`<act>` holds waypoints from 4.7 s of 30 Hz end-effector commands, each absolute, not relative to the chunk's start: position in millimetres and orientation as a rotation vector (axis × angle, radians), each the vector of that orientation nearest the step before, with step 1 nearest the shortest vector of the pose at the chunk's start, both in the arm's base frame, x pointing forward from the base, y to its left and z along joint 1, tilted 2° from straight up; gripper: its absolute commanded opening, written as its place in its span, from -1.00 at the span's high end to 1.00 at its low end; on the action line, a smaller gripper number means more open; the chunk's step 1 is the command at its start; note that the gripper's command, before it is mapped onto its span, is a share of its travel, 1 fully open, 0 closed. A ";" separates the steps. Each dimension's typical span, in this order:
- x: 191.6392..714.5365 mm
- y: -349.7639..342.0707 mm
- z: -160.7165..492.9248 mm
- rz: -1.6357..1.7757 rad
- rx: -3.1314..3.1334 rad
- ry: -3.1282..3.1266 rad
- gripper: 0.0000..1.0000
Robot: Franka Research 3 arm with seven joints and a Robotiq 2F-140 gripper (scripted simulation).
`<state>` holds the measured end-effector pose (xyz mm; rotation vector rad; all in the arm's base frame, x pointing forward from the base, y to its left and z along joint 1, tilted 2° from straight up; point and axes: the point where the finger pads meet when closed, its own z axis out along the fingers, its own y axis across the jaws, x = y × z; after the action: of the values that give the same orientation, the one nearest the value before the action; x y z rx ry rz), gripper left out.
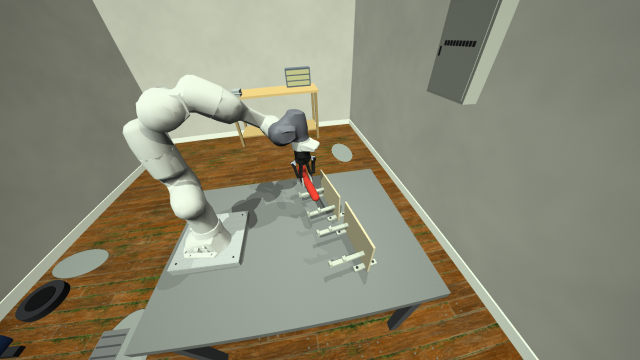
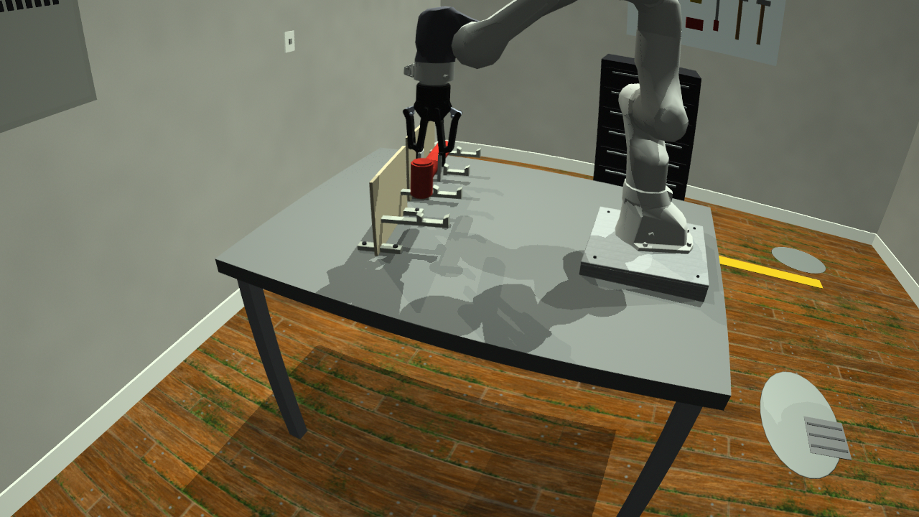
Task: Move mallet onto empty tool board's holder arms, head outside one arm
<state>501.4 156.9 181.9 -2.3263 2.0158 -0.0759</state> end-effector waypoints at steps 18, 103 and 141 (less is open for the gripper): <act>538.2 -73.3 186.0 -0.040 -2.350 2.044 1.00; 535.0 -147.4 129.7 -0.047 -2.300 2.104 1.00; 536.5 -147.3 104.9 -0.047 -2.300 2.103 1.00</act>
<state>533.1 -147.7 102.6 -2.2990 2.1151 -0.0360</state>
